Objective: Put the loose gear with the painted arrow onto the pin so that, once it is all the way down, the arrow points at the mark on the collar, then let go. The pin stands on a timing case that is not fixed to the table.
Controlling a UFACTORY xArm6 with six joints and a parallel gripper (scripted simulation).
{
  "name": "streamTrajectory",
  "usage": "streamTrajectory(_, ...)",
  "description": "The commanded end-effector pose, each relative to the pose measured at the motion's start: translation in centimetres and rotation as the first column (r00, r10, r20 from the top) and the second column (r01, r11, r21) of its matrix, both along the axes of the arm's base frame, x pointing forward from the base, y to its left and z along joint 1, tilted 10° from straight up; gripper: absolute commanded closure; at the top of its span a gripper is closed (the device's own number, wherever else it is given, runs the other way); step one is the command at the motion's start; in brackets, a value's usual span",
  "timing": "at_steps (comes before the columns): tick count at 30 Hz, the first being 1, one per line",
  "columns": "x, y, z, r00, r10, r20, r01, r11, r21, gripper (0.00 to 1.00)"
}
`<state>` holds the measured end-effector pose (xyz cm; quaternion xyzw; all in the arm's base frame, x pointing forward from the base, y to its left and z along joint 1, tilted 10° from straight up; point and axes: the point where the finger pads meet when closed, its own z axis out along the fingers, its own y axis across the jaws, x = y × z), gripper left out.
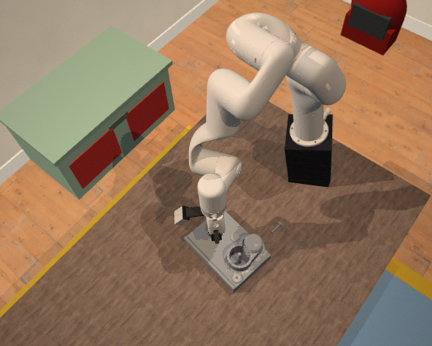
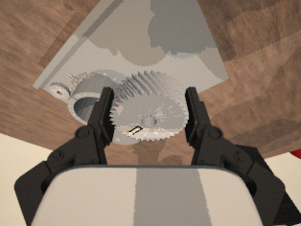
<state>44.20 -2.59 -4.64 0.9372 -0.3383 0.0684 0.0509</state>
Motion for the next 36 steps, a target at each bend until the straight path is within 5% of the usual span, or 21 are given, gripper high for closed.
streamTrajectory(1, 0.1, 0.0, 0.3, 1.000, 0.000, 0.003, 0.000, 1.000, 0.000, 1.00)
streamTrajectory(18, 0.1, 0.2, 0.4, 1.000, 0.000, 0.003, 0.000, 1.000, 0.000, 1.00)
streamTrajectory(22, 0.2, 2.2, 0.1, 1.000, 0.000, 0.003, 0.000, 1.000, 0.001, 1.00)
streamTrajectory(27, -0.3, 10.4, -1.1, 1.000, 0.001, 0.003, -0.001, 1.000, 0.001, 1.00)
streamTrajectory(36, -0.3, 10.5, -1.1, 1.000, -0.003, 0.004, 0.003, 1.000, 0.001, 1.00)
